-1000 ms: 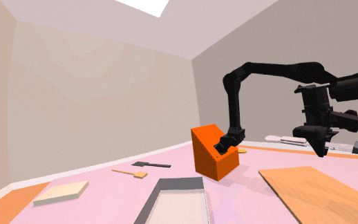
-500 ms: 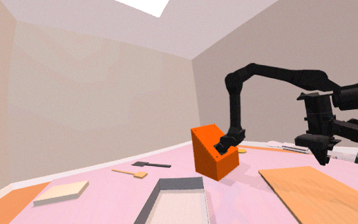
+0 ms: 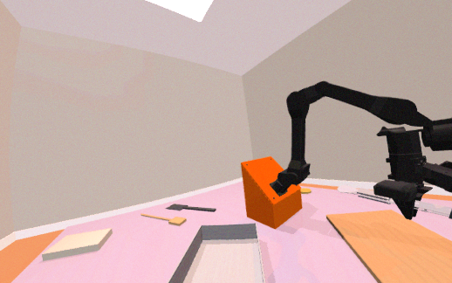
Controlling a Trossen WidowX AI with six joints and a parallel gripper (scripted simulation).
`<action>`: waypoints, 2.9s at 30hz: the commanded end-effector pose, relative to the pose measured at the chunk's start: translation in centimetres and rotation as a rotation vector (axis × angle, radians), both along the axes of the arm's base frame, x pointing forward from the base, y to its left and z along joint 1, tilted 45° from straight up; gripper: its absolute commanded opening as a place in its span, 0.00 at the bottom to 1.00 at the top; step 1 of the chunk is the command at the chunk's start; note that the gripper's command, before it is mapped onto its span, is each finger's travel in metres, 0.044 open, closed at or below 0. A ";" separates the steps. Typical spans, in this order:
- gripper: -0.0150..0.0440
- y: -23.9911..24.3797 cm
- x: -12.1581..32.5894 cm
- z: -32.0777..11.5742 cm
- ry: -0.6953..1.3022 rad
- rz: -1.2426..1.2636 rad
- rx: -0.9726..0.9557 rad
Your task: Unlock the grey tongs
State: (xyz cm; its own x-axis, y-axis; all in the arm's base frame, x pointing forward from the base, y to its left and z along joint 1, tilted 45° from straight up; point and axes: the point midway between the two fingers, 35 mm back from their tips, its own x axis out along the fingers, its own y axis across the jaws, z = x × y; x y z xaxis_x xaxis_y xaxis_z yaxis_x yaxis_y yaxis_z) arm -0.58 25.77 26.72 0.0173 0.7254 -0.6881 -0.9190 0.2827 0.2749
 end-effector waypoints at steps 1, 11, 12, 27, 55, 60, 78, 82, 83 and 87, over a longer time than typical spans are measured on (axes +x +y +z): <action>0.00 0.4 -0.1 -0.5 0.000 0.007 -0.002; 0.00 1.6 0.0 -1.7 -0.002 0.007 -0.003; 0.00 1.7 0.0 -1.9 -0.002 0.007 -0.003; 0.00 3.1 0.0 -3.8 -0.005 0.008 -0.004; 0.93 3.3 0.1 -4.1 -0.006 0.001 -0.005; 1.00 3.4 0.2 -3.6 -0.006 0.001 -0.005; 1.00 4.9 4.4 11.2 -0.012 0.004 0.002; 1.00 4.4 5.3 13.6 -0.014 0.007 0.005; 1.00 4.4 5.4 13.9 -0.015 0.007 0.005; 1.00 3.3 5.3 14.8 -0.016 0.005 0.008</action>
State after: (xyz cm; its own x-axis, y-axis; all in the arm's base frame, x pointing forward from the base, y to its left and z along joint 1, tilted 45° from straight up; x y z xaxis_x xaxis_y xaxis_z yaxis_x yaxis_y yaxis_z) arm 4.79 29.72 40.86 0.0304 0.7338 -0.6786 -0.9231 0.2811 0.2626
